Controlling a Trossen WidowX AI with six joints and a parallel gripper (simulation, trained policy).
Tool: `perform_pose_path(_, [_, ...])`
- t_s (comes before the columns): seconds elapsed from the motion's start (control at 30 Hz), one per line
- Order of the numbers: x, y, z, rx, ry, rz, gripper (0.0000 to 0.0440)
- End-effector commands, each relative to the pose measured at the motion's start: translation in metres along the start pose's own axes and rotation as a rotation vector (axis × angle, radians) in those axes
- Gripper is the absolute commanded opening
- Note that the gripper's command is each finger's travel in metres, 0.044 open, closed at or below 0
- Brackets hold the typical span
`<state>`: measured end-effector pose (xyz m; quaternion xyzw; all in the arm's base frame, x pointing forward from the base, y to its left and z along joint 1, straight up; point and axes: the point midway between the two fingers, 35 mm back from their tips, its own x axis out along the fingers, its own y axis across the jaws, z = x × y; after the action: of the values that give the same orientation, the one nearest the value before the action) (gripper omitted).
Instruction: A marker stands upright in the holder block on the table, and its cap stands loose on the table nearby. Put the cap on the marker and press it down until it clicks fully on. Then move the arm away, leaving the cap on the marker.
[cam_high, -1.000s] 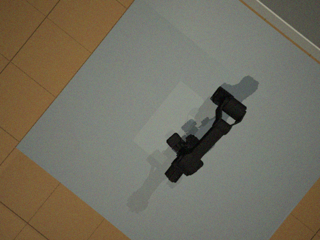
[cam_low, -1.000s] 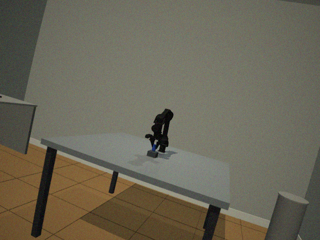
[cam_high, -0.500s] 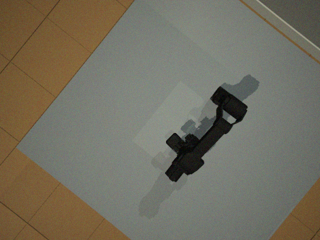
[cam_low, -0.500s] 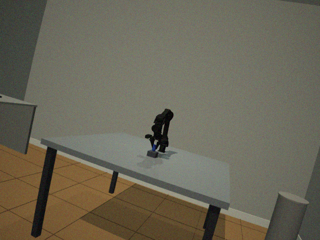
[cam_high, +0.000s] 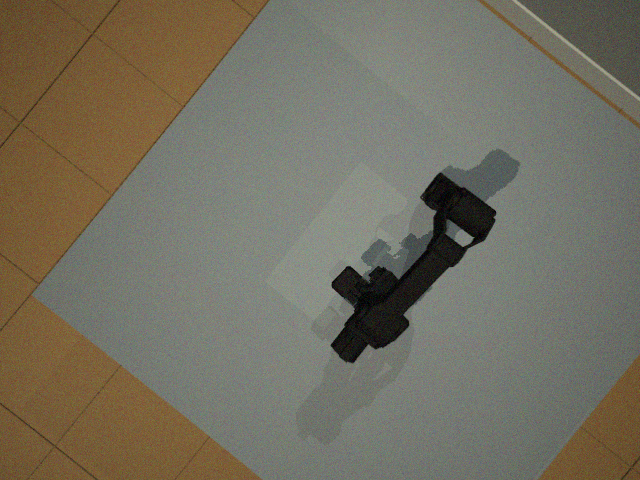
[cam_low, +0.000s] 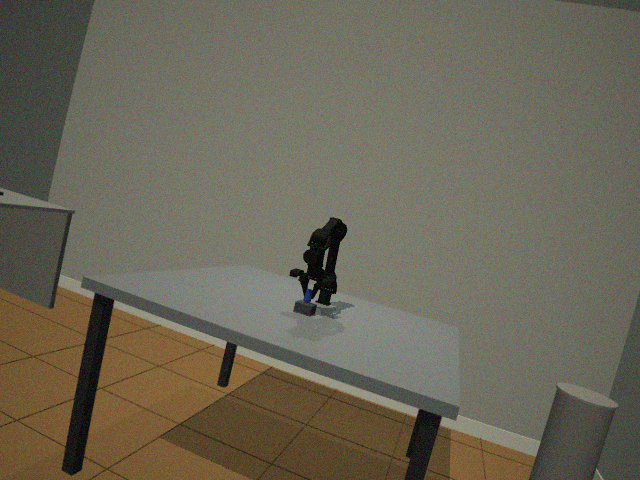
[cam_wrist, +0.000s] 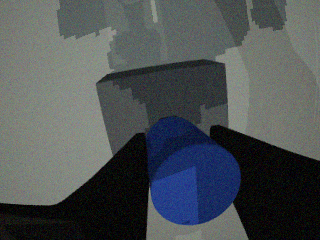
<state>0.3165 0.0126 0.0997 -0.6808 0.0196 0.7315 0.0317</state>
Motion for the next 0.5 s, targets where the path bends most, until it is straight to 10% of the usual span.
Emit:
perform_pose_path(0.0, [0.0197,0.0013,0.002,-0.017,-0.044,0.008,0.0108])
perform_pose_path(0.47, [0.0208,0.0024,0.0017,-0.034,-0.041,0.011,0.0132])
